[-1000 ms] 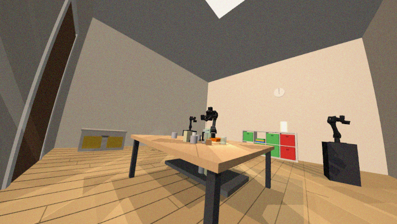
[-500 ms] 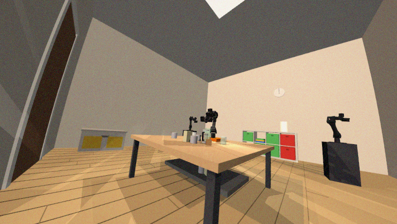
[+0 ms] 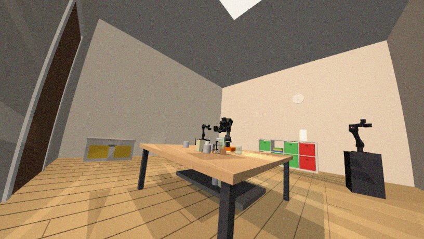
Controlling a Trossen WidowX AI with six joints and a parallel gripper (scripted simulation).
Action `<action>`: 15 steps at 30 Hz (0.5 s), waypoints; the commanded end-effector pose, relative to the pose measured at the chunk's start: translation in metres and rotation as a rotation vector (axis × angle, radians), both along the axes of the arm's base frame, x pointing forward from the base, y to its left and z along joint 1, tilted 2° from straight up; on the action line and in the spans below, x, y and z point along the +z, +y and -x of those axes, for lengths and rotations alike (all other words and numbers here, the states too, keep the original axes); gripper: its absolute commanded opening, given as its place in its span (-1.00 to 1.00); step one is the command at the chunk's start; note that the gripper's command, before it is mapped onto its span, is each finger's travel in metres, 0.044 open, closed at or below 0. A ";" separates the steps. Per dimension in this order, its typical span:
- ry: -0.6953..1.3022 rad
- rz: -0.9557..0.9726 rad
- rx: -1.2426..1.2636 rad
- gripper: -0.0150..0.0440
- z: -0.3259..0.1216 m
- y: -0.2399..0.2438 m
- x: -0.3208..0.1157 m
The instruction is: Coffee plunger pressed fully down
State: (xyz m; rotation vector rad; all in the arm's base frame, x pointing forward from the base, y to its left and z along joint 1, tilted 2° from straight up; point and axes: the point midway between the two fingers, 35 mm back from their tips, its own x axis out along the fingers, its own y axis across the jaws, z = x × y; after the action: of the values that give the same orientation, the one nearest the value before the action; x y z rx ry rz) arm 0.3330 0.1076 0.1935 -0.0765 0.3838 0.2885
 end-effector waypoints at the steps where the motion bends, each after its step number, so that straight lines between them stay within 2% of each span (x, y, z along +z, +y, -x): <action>1: 0.088 0.035 0.003 -0.08 0.003 -0.002 -0.037; 15: 0.087 0.035 0.003 -0.08 -0.007 0.001 -0.037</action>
State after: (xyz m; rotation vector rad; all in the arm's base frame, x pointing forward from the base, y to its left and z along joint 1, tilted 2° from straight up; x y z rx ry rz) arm 0.3410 0.1092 0.1781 -0.0796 0.4100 0.2887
